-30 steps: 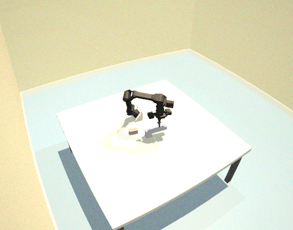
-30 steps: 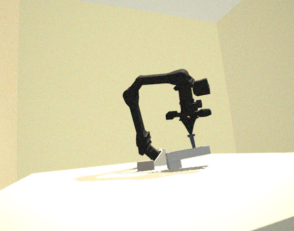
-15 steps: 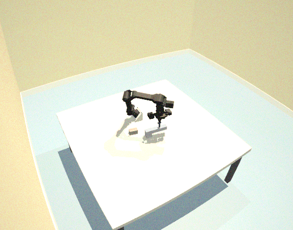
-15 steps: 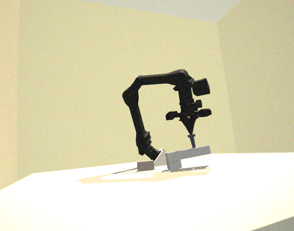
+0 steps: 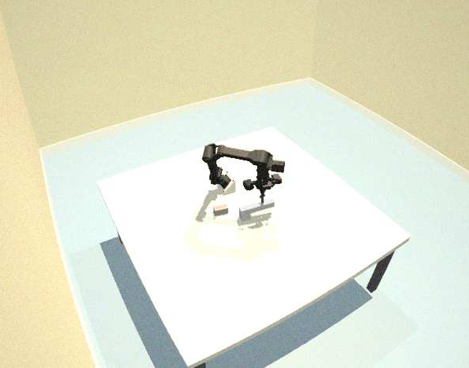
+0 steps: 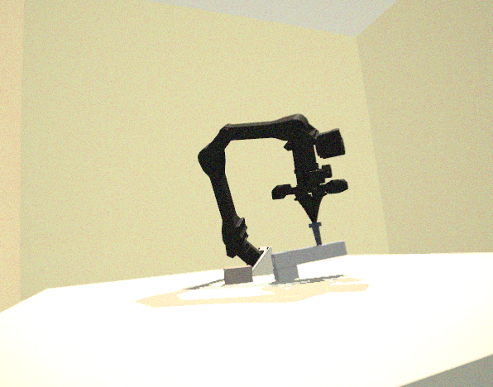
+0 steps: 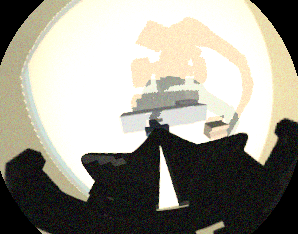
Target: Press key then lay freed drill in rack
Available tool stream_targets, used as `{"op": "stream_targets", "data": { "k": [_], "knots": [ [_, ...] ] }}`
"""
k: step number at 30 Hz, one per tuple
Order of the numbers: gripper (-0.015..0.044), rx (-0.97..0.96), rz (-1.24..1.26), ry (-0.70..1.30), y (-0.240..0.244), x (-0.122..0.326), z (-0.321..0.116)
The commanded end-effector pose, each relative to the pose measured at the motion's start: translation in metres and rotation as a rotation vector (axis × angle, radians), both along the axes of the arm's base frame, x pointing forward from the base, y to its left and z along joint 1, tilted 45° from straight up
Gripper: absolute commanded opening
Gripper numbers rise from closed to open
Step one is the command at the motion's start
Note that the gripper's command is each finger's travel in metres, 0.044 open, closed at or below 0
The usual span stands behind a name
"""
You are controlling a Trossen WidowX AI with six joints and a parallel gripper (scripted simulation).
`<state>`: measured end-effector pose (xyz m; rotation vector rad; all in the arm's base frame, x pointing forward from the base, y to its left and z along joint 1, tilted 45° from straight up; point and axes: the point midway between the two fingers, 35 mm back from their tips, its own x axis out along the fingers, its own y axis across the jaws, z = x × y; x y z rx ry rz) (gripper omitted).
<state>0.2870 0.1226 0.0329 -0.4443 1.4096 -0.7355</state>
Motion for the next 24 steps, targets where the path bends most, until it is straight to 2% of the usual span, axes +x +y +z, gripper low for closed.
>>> {"op": "stream_targets", "data": {
  "k": [1, 24],
  "knots": [
    [0.0, -0.011, -0.013, 0.026, -0.0064, -0.0037, -0.0119],
    [0.0, -0.011, -0.013, 0.026, -0.0108, -0.0063, -0.0198]
  ]
}}
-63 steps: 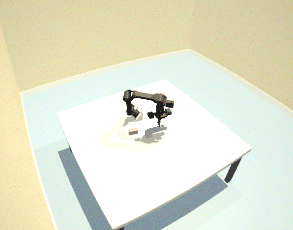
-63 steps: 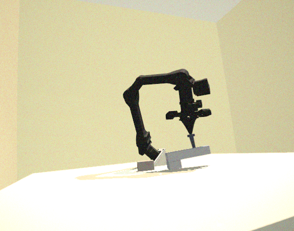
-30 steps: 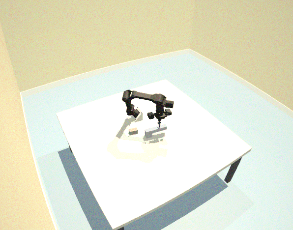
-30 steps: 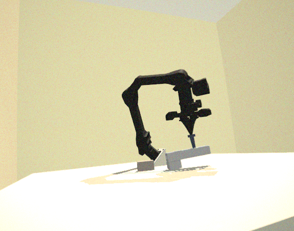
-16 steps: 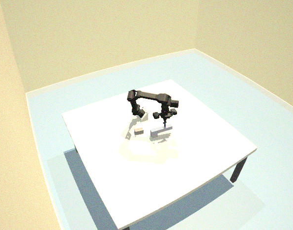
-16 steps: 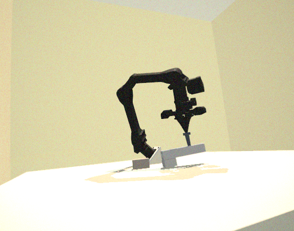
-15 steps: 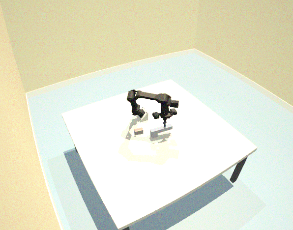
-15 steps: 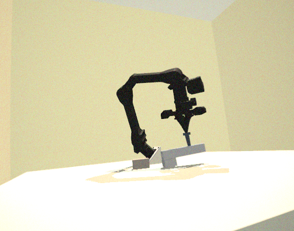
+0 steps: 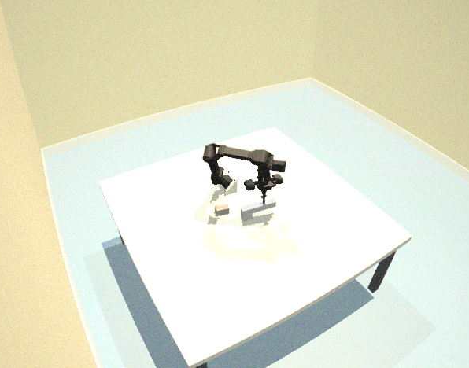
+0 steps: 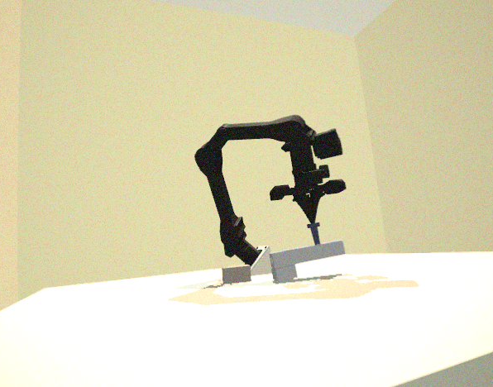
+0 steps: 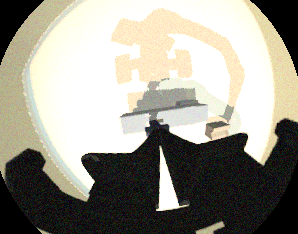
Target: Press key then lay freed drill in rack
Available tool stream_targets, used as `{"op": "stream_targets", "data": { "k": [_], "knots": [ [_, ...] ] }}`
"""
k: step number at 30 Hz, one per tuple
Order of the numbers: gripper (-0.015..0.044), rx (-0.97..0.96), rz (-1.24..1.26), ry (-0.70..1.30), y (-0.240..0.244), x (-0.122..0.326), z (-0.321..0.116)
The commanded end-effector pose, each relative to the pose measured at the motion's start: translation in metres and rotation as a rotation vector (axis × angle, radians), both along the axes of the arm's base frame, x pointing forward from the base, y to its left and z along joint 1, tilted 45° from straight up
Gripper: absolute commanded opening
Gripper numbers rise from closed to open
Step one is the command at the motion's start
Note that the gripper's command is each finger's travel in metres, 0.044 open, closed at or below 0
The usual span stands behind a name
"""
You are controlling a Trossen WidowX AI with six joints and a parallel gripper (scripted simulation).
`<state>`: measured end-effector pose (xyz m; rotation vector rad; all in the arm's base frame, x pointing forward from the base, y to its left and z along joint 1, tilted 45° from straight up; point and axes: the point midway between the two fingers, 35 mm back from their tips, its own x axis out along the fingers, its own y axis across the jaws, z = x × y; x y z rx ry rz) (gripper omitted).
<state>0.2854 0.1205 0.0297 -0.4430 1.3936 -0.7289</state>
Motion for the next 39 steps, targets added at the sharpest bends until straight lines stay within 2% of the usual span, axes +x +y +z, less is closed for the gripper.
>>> {"op": "stream_targets", "data": {
  "k": [1, 14, 18, 24, 28, 31, 39],
  "knots": [
    [0.0, -0.013, -0.022, 0.041, -0.009, -0.005, -0.017],
    [0.0, -0.013, -0.022, 0.041, -0.014, -0.004, -0.024],
    [0.0105, -0.007, -0.006, 0.041, 0.0, -0.001, -0.009],
    [0.0262, 0.011, 0.039, 0.043, 0.037, 0.0, 0.035],
    [0.0368, 0.014, 0.068, 0.054, 0.032, 0.001, 0.033],
    [0.044, 0.01, 0.181, 0.16, 0.016, 0.003, 0.037],
    [0.044, -0.001, 0.616, 0.589, -0.056, 0.0, 0.05]
  ]
}}
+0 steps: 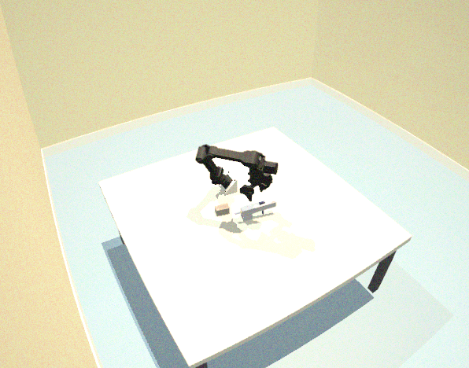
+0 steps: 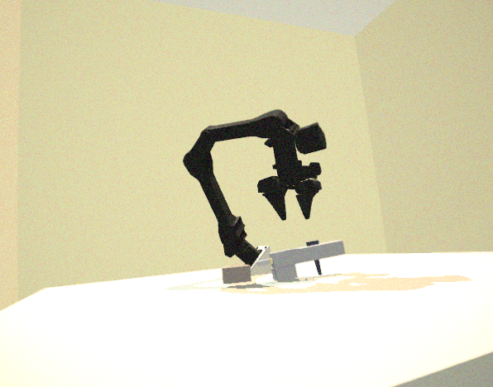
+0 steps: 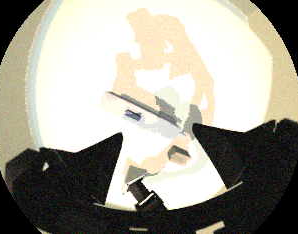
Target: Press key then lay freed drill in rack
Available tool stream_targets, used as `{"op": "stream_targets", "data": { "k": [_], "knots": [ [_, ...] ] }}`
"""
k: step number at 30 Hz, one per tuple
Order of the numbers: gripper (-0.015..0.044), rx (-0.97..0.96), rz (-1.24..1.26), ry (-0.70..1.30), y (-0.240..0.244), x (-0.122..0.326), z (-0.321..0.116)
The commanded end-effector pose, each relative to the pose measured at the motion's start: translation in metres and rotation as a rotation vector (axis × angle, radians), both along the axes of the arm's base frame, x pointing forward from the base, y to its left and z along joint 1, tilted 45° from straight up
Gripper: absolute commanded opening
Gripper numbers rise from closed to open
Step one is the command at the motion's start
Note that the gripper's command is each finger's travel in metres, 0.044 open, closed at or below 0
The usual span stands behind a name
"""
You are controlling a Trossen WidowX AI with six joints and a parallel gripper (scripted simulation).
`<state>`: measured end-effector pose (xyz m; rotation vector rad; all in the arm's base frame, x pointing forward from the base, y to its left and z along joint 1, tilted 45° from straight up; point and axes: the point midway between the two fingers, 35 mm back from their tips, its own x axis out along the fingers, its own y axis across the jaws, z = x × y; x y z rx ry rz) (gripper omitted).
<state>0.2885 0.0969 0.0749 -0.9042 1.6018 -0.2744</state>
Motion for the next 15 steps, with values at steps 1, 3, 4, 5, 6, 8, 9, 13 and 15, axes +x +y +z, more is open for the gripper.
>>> {"op": "stream_targets", "data": {
  "k": [1, 3, 4, 5, 6, 8, 9, 13, 15],
  "knots": [
    [0.044, -0.01, 0.222, 0.223, -0.042, -0.005, 0.006],
    [0.044, -0.011, 0.32, 0.325, -0.061, -0.008, 0.009],
    [0.044, -0.012, 0.368, 0.377, -0.07, -0.011, 0.01],
    [0.044, -0.013, 0.417, 0.428, -0.08, -0.013, 0.011],
    [0.044, -0.015, 0.465, 0.479, -0.089, -0.016, 0.012],
    [0.044, -0.021, 0.559, 0.582, -0.108, -0.024, 0.014],
    [0.044, -0.025, 0.606, 0.635, -0.117, -0.028, 0.015],
    [0.044, -0.03, 0.671, 0.711, -0.13, -0.034, 0.016],
    [0.044, -0.03, 0.671, 0.711, -0.13, -0.034, 0.016]
  ]
}}
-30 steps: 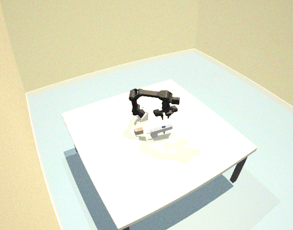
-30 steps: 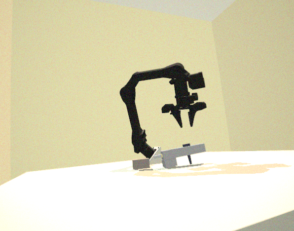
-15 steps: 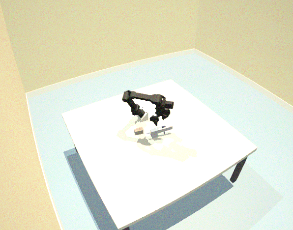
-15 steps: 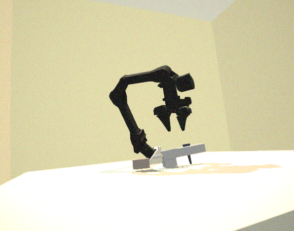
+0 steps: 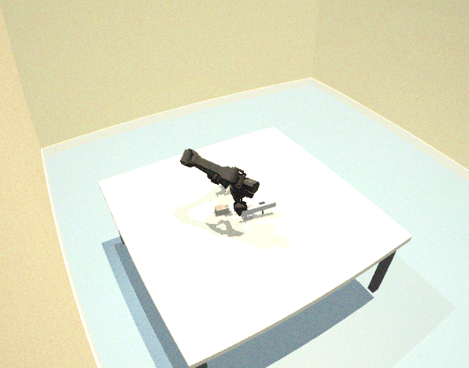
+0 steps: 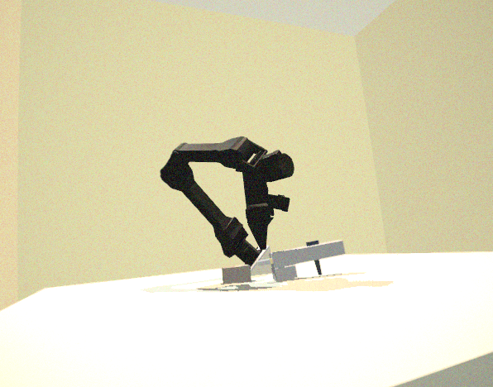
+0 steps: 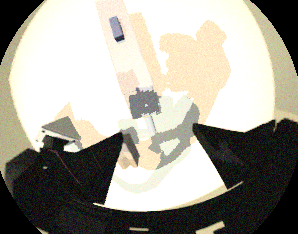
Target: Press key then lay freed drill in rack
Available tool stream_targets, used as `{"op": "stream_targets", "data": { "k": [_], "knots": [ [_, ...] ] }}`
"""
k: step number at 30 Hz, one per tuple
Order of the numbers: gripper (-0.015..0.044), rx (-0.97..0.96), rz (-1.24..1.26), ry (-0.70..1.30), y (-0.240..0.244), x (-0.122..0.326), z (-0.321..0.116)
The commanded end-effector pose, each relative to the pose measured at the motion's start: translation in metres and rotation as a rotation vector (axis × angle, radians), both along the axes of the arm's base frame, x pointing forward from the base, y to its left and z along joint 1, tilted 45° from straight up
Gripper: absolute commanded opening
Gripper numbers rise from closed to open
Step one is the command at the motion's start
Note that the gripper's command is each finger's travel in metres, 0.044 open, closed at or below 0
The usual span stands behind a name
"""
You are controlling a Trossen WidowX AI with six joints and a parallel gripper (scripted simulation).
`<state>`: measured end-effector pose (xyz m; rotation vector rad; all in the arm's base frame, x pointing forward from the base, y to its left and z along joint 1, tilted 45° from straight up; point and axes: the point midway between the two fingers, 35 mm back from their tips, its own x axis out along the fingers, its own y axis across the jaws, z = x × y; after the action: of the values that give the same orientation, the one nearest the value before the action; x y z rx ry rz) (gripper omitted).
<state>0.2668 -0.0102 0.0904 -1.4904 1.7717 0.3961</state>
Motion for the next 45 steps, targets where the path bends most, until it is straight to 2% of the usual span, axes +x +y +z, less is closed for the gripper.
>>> {"op": "stream_targets", "data": {
  "k": [1, 17, 45],
  "knots": [
    [0.044, -0.014, 0.116, 0.135, -0.023, -0.012, 0.001],
    [0.044, -0.014, 0.116, 0.135, -0.024, -0.012, -0.002],
    [0.044, -0.015, 0.116, 0.134, -0.046, -0.011, -0.04]
  ]
}}
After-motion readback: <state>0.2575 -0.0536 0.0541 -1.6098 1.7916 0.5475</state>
